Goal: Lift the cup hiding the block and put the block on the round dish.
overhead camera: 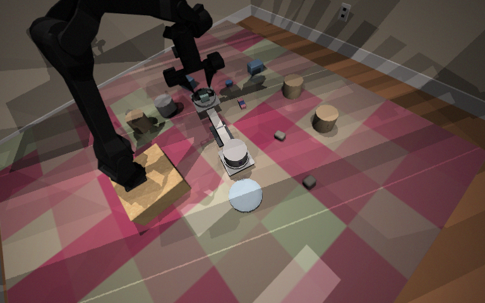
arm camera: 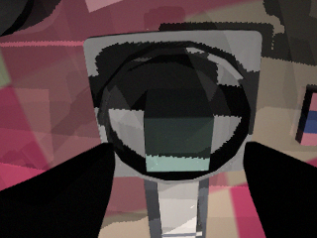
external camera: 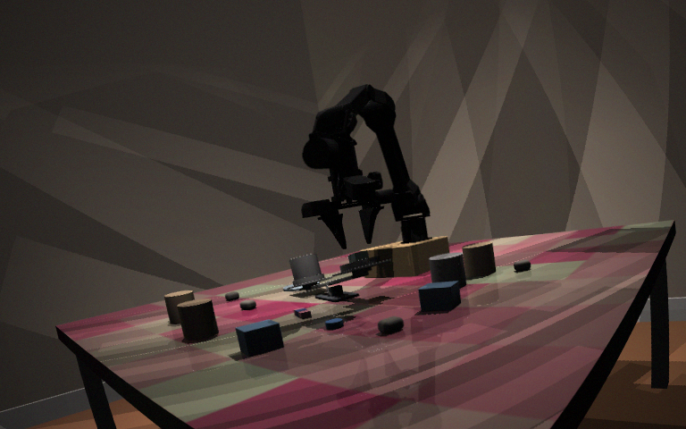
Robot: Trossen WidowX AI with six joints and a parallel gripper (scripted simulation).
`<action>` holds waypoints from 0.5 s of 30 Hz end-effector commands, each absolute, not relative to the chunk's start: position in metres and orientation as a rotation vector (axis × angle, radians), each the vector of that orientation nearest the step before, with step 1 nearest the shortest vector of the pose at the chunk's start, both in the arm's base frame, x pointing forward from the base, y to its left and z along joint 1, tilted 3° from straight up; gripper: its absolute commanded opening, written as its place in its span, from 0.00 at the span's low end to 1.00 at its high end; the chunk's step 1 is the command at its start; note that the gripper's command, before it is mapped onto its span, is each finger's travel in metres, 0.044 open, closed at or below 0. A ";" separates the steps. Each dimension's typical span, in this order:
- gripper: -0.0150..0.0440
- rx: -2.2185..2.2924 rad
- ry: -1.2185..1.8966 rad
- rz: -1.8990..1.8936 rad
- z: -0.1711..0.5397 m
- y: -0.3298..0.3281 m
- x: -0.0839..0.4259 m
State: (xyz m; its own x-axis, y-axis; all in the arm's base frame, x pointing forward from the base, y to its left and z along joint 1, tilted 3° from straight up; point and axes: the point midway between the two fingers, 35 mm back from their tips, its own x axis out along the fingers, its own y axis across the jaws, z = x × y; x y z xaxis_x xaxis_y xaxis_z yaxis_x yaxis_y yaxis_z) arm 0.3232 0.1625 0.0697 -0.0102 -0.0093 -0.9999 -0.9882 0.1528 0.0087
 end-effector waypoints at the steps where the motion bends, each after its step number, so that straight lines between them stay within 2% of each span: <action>1: 0.69 -1.103 1.292 1.099 0.064 0.162 0.323; 15: 0.69 -1.103 1.292 1.099 0.041 0.162 0.323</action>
